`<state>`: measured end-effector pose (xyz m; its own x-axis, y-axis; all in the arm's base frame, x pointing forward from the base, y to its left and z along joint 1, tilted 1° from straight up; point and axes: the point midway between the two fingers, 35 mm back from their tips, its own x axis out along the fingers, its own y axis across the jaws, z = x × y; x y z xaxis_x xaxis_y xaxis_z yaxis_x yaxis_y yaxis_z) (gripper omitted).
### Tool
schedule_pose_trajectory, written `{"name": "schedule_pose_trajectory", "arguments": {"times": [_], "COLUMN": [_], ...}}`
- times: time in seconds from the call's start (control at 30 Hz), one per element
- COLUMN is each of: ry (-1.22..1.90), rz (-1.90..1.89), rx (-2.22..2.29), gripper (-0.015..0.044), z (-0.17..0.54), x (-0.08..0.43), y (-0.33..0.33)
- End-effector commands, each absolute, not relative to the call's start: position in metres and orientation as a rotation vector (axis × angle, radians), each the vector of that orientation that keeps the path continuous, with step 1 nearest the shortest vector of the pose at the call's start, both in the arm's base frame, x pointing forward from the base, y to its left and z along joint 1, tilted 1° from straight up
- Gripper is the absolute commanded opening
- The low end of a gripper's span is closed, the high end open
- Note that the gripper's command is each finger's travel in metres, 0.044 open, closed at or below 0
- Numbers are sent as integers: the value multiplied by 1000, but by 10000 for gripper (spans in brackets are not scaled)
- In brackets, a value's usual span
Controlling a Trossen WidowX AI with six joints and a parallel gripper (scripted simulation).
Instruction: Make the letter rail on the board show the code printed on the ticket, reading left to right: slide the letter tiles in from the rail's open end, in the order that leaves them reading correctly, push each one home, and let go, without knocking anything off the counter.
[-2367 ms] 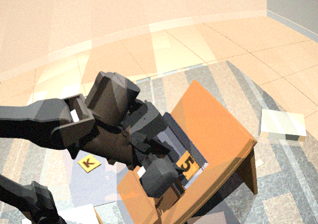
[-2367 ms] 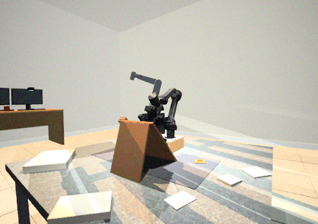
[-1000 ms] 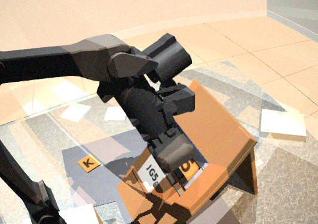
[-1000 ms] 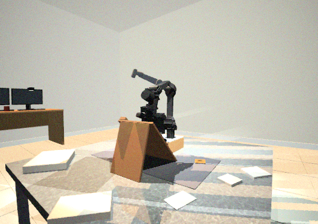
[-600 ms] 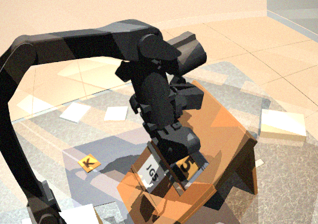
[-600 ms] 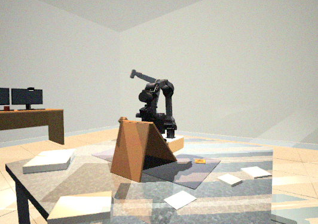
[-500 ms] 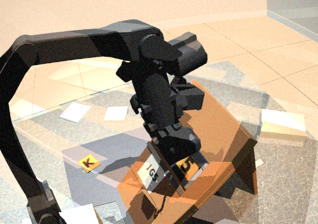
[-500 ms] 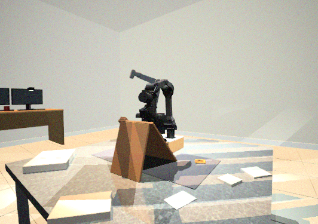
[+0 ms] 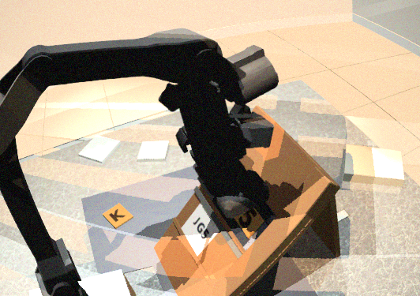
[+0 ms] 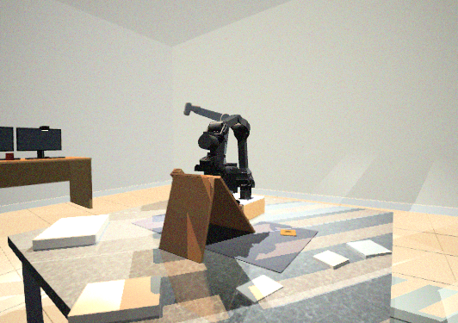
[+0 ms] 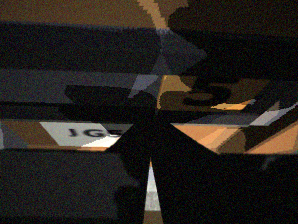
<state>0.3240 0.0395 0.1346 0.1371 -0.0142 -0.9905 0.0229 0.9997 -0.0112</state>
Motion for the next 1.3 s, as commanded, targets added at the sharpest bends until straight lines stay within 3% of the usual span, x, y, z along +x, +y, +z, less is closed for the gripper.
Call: {"name": "schedule_pose_trajectory", "arguments": {"times": [0.0,1.27], "ry": [1431,1430], "rz": [-21,-21], "rx": [10,10], "gripper": [0,0], "z": [134,122], "x": [326,341], "y": [40,41]}}
